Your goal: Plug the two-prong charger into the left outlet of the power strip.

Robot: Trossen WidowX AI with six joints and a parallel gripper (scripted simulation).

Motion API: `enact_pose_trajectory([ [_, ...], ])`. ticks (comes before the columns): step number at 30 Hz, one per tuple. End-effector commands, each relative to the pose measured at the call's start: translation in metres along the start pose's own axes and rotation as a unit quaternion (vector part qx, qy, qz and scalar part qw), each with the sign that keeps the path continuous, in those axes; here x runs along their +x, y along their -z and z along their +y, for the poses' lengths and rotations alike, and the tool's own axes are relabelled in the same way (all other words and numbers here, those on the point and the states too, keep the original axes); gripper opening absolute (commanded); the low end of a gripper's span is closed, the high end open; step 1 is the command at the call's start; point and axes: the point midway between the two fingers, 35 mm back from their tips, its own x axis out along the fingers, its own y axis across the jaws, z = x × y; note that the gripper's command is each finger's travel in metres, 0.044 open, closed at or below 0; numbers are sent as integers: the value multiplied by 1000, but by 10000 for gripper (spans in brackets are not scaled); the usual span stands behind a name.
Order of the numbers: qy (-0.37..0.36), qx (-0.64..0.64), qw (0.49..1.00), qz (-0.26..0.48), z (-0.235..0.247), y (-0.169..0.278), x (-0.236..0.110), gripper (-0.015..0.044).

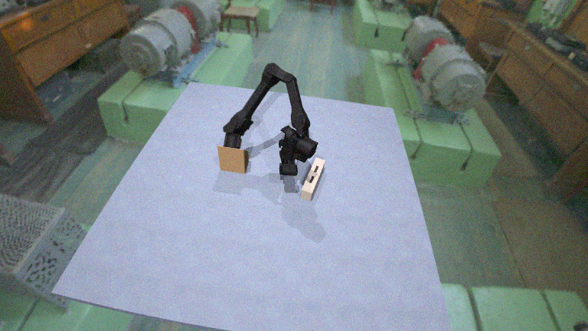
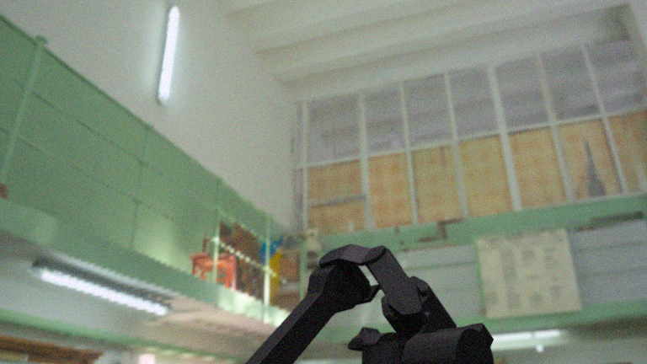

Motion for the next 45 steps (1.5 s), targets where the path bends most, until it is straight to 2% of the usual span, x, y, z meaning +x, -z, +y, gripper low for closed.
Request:
enact_pose_trajectory([
  [1, 0, 17, 1000, -4, 4, -4, 0, 0],
  [33, -15, 171, 985, -2, 38, -22, 20, 0],
  [45, -16, 183, 983, -2, 36, -33, 20, 0],
])
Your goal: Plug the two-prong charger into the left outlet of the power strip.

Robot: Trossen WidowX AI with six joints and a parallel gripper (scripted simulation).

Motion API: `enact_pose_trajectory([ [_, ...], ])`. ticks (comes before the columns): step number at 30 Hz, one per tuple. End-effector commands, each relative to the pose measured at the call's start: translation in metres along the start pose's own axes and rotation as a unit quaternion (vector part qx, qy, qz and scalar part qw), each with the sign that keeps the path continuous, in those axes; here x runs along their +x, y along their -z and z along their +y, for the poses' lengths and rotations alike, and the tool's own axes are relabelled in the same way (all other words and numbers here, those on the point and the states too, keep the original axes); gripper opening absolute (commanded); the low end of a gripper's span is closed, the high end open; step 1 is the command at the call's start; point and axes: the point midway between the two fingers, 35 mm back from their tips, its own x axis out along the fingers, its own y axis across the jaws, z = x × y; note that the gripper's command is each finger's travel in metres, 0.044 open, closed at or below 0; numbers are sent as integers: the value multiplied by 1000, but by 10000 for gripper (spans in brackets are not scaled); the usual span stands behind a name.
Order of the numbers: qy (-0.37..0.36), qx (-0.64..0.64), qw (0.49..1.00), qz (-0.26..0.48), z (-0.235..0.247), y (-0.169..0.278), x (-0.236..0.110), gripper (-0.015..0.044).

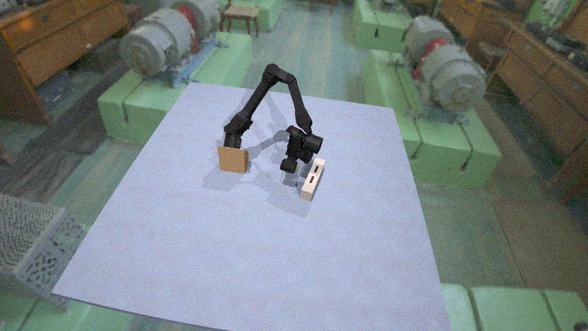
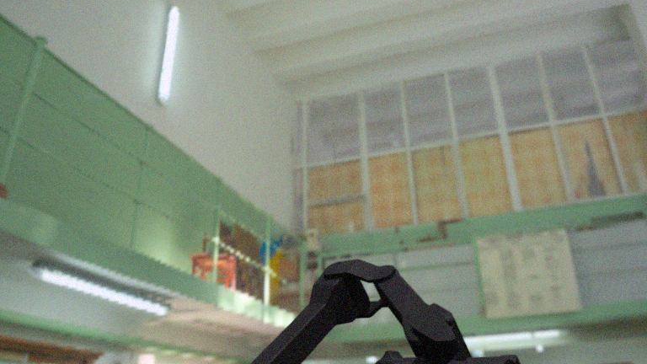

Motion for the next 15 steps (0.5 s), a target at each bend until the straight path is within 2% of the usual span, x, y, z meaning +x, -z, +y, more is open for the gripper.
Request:
enact_pose_trajectory([
  [1, -2, 8, 1000, 1, 0, -5, 0, 0],
  [15, -4, 26, 1000, 2, 3, -21, 2, 0],
])
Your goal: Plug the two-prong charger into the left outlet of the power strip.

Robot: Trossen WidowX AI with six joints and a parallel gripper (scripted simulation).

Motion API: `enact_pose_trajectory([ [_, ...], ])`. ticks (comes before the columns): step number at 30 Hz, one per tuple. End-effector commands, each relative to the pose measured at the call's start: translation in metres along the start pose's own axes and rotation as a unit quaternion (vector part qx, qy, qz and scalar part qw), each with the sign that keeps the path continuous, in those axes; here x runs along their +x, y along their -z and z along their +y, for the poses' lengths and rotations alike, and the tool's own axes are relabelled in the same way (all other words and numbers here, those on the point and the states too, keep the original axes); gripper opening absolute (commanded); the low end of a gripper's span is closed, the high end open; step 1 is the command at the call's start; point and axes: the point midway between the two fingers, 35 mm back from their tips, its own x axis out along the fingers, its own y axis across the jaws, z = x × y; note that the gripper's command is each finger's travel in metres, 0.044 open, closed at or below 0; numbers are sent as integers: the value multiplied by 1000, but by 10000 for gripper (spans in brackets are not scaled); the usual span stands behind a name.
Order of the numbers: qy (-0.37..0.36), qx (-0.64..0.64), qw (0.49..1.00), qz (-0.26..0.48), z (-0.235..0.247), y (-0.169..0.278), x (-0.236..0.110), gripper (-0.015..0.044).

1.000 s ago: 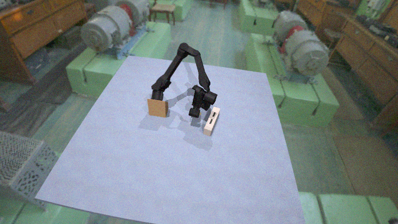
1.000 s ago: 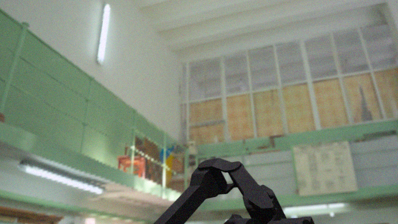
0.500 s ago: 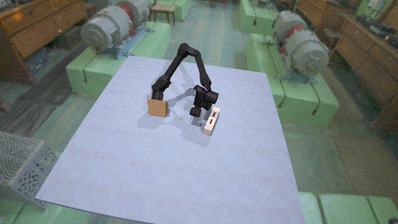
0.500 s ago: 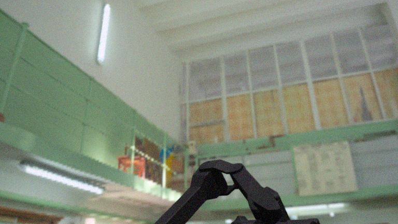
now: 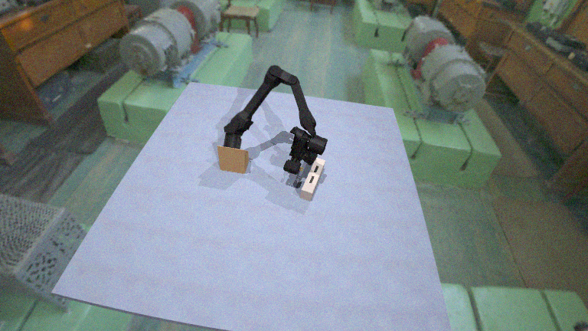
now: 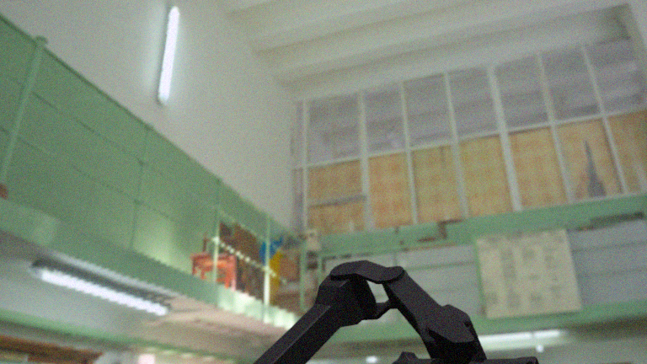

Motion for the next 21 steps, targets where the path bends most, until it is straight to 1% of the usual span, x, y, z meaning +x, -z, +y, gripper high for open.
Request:
enact_pose_trajectory([
  [1, -2, 8, 1000, 1, 1, -5, 1, 0],
  [21, -5, 31, 1000, 2, 7, -25, 3, 0],
])
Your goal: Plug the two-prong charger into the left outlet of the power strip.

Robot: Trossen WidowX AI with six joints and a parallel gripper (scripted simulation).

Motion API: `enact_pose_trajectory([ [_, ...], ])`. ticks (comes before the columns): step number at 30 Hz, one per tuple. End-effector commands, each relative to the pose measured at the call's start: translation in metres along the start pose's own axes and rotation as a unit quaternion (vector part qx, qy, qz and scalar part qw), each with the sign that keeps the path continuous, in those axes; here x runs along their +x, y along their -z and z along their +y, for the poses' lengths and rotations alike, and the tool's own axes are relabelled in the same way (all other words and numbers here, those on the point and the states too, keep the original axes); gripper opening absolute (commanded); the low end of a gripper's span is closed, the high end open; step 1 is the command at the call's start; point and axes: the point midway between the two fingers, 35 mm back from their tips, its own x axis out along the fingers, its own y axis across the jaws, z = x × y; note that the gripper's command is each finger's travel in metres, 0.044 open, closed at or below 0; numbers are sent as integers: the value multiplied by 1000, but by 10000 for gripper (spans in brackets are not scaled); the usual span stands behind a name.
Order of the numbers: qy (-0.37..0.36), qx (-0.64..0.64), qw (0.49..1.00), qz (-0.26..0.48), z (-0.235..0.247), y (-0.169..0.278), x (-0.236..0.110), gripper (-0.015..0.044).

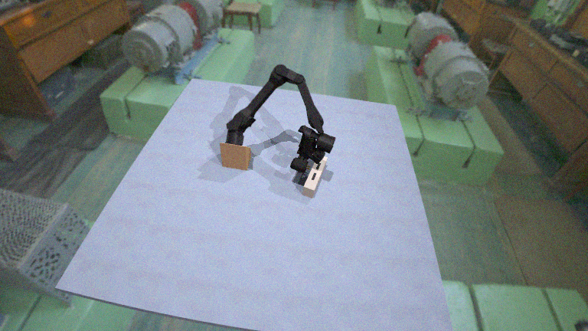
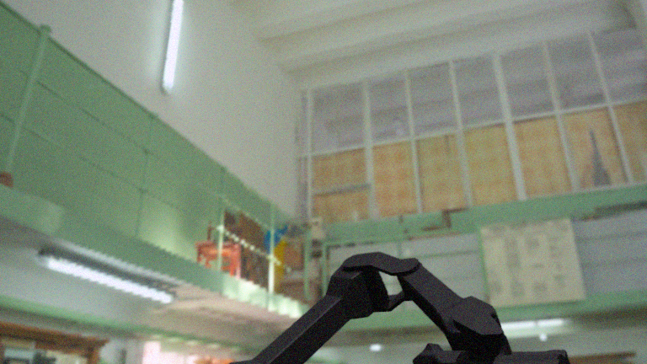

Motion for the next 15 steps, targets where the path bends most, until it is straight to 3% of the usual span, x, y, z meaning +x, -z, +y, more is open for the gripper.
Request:
enact_pose_trajectory([
  [1, -2, 6, 1000, 1, 1, -2, 0, 0],
  [15, -2, 6, 1000, 1, 1, -3, 0, 0],
])
